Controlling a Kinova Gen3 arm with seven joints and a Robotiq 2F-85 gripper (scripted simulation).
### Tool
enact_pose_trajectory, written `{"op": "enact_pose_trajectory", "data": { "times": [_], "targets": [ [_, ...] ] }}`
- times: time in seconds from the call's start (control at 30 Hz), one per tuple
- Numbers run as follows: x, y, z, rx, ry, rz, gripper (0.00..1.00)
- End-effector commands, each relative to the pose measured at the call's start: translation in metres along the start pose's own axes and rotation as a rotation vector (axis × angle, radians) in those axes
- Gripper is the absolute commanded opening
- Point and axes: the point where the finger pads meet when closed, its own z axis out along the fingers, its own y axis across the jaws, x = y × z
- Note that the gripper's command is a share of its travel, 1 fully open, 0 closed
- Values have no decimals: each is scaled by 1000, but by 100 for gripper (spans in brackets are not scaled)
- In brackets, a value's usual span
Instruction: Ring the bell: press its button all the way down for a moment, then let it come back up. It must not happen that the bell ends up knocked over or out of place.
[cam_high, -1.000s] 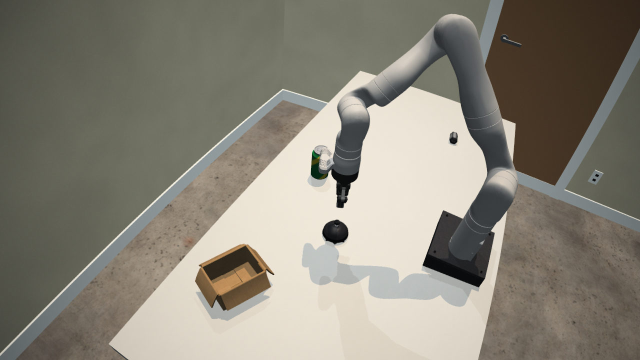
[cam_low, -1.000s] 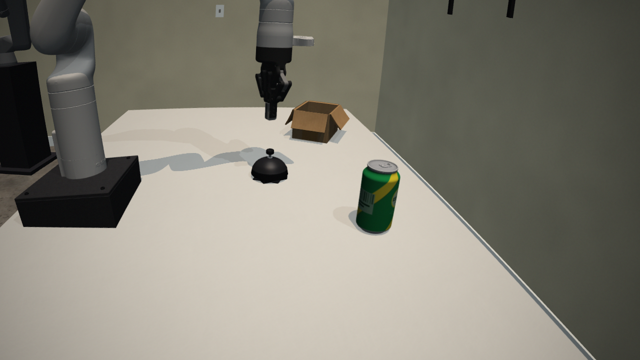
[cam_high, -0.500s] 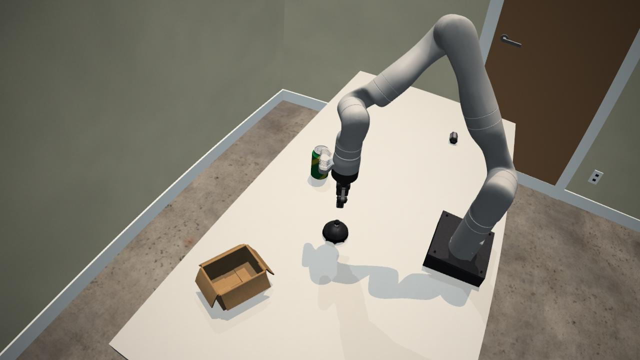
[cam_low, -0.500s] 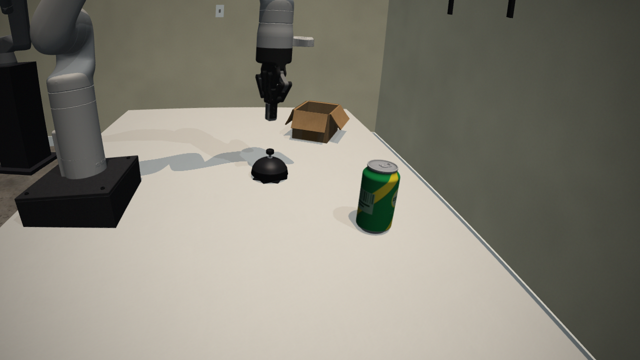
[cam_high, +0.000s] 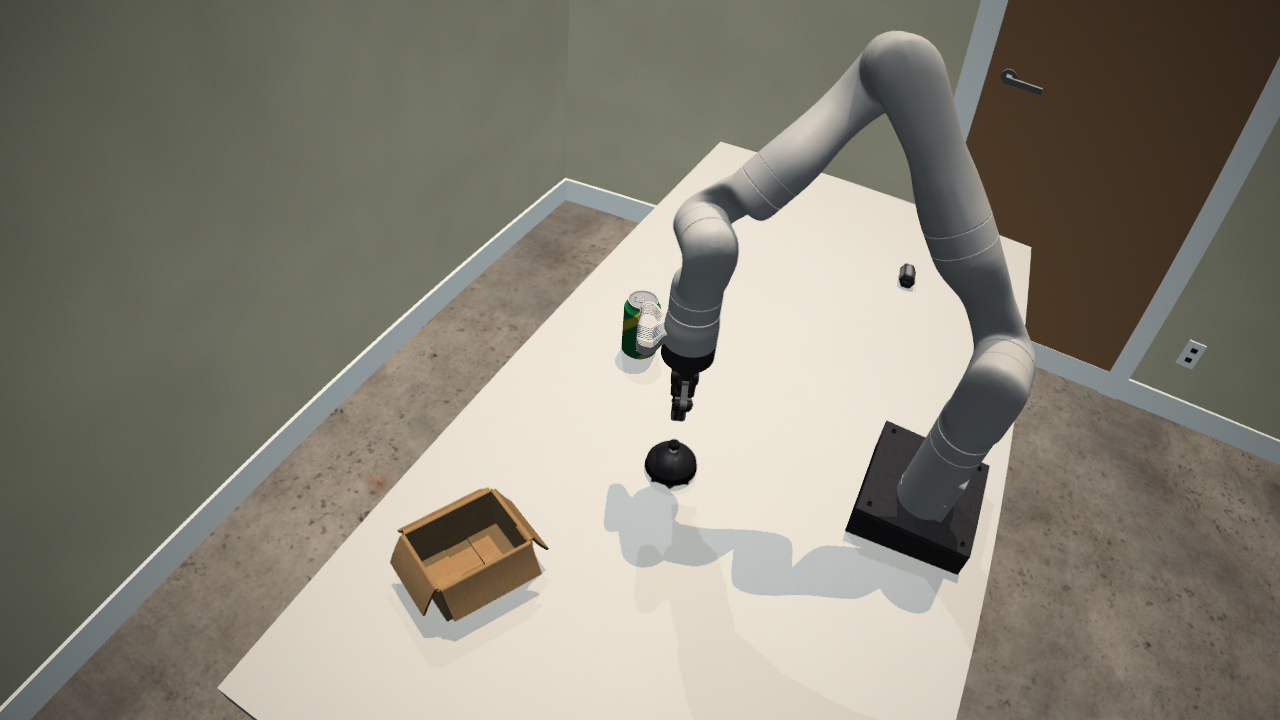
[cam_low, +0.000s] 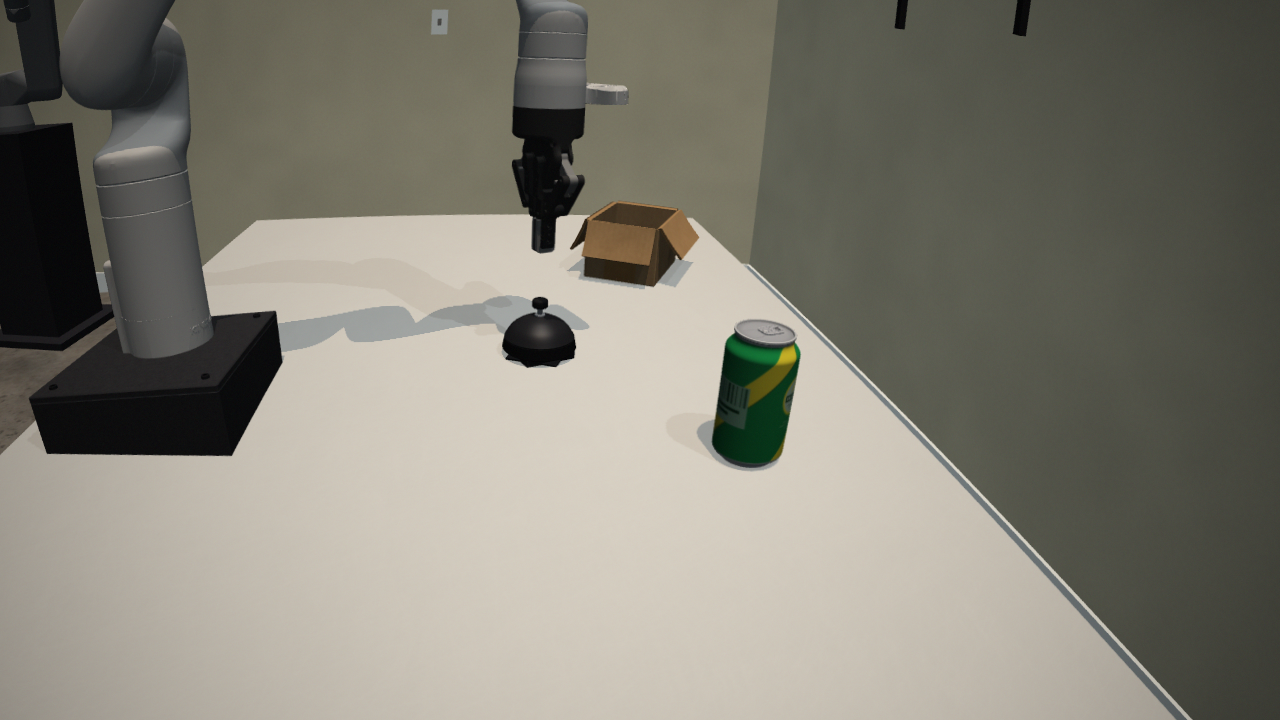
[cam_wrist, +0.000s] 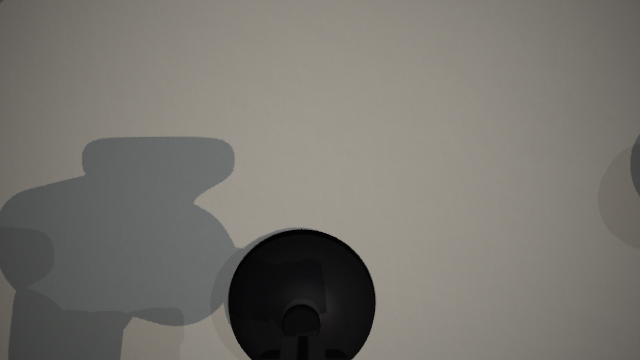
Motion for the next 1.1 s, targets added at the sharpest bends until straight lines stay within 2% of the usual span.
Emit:
{"op": "enact_pose_trajectory", "data": {
  "times": [0.0, 0.67, 1.07],
  "targets": [
    [-1, -1, 7, 2, -5, -2, 10],
    [0, -1, 38, 2, -5, -2, 10],
    [0, -1, 46, 2, -5, -2, 10]
  ]
}}
